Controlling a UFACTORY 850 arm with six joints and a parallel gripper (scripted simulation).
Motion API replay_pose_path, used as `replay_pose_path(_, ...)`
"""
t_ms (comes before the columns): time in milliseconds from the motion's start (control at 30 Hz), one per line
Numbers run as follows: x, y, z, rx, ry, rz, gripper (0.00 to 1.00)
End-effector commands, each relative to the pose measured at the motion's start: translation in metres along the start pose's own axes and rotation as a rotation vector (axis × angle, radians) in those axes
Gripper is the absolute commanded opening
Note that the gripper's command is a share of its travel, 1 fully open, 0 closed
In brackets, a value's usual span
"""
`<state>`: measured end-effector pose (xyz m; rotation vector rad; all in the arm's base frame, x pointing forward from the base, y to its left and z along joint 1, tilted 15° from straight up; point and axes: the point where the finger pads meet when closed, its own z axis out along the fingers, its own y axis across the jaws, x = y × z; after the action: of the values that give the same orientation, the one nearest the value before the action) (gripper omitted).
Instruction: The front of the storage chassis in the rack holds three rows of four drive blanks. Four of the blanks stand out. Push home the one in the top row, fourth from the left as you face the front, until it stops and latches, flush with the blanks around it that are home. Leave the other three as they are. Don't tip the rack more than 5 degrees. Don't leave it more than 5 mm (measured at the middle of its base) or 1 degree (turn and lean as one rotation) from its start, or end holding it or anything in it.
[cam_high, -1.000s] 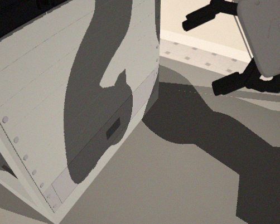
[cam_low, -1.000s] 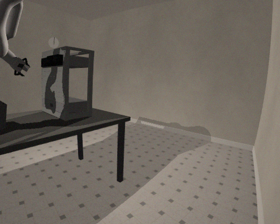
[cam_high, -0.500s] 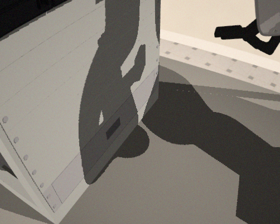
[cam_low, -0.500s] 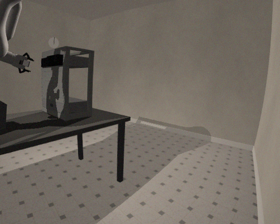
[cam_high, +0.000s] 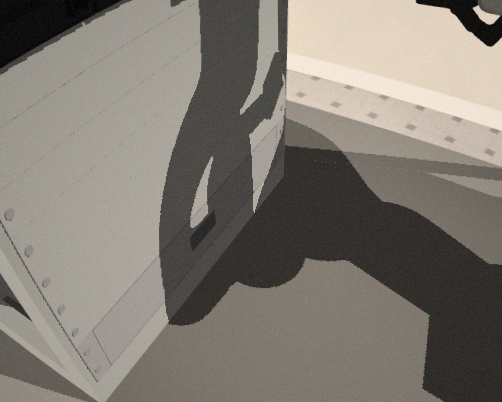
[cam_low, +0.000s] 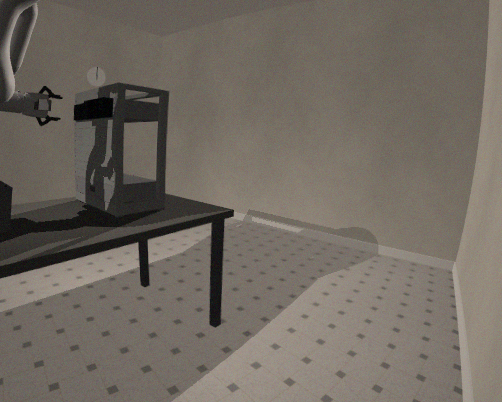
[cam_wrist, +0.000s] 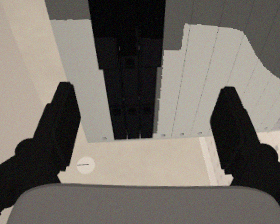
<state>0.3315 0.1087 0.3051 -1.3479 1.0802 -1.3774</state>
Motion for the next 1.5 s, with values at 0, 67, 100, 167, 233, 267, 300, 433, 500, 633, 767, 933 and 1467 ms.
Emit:
replay_pose_path(0,0.011,-0.008,-0.004,0.038,0.027,-0.014,1.00)
replay_pose_path(67,0.012,-0.010,-0.004,0.044,0.031,-0.017,1.00)
replay_pose_path(100,0.014,-0.011,-0.005,0.049,0.035,-0.020,1.00)
replay_pose_path(167,0.016,-0.013,-0.006,0.058,0.041,-0.025,1.00)
replay_pose_path(233,0.018,-0.014,-0.007,0.064,0.046,-0.028,1.00)
replay_pose_path(267,0.019,-0.014,-0.007,0.066,0.047,-0.029,1.00)
replay_pose_path(300,0.019,-0.015,-0.007,0.068,0.048,-0.030,1.00)
replay_pose_path(433,0.020,-0.015,-0.007,0.071,0.050,-0.031,1.00)
replay_pose_path(500,0.020,-0.015,-0.008,0.071,0.050,-0.031,1.00)
replay_pose_path(633,0.020,-0.015,-0.008,0.071,0.050,-0.031,1.00)
replay_pose_path(767,0.020,-0.015,-0.008,0.071,0.050,-0.031,1.00)
replay_pose_path(933,0.020,-0.015,-0.007,0.071,0.050,-0.031,1.00)
replay_pose_path(1467,0.043,-0.014,0.036,0.070,0.051,-0.031,1.00)
